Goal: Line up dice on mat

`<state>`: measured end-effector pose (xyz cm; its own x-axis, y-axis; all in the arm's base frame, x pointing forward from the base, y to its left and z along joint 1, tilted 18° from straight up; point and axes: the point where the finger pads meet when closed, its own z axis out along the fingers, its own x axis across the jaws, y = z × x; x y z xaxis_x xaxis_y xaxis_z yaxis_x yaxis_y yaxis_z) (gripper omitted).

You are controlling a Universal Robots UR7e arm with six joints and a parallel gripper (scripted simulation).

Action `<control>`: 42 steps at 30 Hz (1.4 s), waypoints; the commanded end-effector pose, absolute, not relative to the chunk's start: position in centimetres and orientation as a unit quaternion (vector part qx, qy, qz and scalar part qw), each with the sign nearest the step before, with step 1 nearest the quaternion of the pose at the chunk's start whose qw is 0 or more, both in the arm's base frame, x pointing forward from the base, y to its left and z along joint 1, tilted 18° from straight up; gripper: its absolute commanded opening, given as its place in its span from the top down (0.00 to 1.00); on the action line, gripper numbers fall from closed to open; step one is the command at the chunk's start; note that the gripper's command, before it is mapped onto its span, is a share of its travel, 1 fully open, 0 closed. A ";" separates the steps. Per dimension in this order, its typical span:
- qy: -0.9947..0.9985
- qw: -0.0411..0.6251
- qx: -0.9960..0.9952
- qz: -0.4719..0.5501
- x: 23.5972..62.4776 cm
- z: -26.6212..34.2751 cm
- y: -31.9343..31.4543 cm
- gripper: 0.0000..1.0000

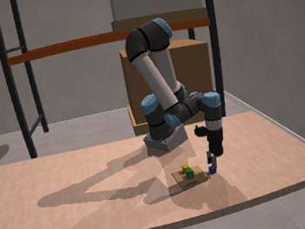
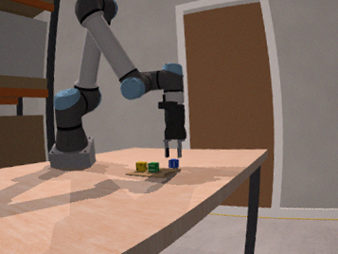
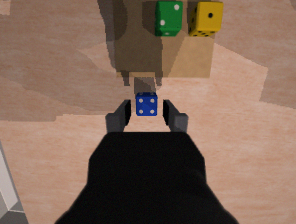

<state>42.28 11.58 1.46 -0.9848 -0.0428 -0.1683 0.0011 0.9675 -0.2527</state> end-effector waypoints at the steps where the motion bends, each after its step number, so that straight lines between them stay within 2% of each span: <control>1: 0.988 0.087 -0.011 -0.127 42.3 1.5 11.6 0.13; 27: 0.988 0.087 -0.011 -0.127 42.3 1.4 11.6 0.13; 42: 0.988 0.087 -0.011 -0.127 42.7 -0.9 11.0 0.13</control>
